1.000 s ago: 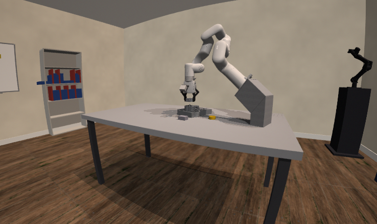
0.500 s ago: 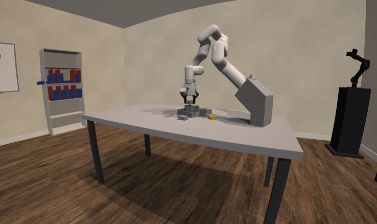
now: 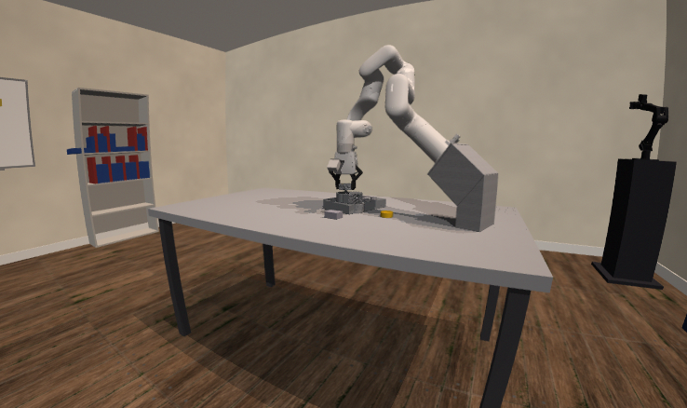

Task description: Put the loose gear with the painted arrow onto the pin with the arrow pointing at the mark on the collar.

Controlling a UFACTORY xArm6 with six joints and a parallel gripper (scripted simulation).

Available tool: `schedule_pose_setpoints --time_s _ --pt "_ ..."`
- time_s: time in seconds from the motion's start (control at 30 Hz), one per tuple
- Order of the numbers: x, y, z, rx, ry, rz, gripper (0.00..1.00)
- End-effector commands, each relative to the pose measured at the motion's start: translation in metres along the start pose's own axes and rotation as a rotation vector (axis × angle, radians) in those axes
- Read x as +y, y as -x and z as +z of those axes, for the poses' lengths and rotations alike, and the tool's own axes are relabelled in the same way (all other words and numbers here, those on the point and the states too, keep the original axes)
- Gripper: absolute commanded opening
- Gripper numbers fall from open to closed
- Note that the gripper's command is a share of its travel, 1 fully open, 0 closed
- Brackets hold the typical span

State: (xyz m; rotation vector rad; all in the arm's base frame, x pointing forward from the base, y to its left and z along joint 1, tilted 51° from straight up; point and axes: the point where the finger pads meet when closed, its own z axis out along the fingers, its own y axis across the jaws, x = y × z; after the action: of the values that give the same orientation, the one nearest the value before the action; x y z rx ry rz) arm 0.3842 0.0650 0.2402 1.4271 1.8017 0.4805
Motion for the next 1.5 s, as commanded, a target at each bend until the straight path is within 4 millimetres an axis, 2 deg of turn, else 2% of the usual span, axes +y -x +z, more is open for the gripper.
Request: schedule_pose_setpoints --time_s 0.0,1.47 --pt "0.0011 0.0000 -0.0005 0.000 0.002 0.000 0.00" --pt "0.0011 0.0000 0.0052 0.000 0.003 0.000 0.00"
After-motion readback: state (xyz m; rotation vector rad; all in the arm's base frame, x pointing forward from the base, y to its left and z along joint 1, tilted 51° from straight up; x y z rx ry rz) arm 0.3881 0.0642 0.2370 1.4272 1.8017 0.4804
